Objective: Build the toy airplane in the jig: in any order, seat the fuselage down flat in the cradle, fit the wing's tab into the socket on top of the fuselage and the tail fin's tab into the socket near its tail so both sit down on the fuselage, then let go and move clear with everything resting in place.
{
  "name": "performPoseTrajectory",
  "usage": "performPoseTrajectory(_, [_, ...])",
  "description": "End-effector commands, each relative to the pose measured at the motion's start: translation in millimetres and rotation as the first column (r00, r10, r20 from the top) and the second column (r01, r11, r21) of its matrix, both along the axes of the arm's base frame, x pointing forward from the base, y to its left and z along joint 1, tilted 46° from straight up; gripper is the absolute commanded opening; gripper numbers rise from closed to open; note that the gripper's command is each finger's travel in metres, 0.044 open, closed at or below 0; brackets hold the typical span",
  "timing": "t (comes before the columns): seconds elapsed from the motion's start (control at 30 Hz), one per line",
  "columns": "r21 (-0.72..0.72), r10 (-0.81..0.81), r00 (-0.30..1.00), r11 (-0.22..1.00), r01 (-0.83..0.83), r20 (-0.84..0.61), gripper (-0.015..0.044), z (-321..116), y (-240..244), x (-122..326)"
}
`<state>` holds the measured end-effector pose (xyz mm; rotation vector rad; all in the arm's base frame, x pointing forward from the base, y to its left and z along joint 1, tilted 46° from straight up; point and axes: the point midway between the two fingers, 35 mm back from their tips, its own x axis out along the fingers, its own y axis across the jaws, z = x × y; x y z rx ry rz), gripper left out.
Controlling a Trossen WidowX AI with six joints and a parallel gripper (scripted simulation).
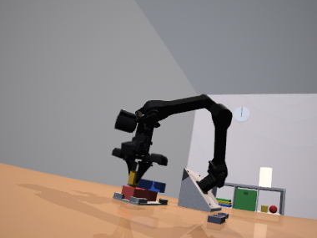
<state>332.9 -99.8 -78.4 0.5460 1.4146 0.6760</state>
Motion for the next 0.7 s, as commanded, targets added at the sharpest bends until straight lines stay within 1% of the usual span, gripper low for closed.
performPoseTrajectory(0.0, [0.004, -0.003, 1.0, 1.0, 0.003, -0.004, 0.0065, -1.4, 1.5, -1.1])
performPoseTrajectory(0.63, [0.004, -0.003, 1.0, 1.0, 0.003, -0.004, 0.0065, -1.7, 1.6, -1.3])
performPoseTrajectory(0.67, [0.003, 0.0, 1.0, 1.0, 0.0, 0.0, 0.0058, -0.9, 1.1, -0.5])
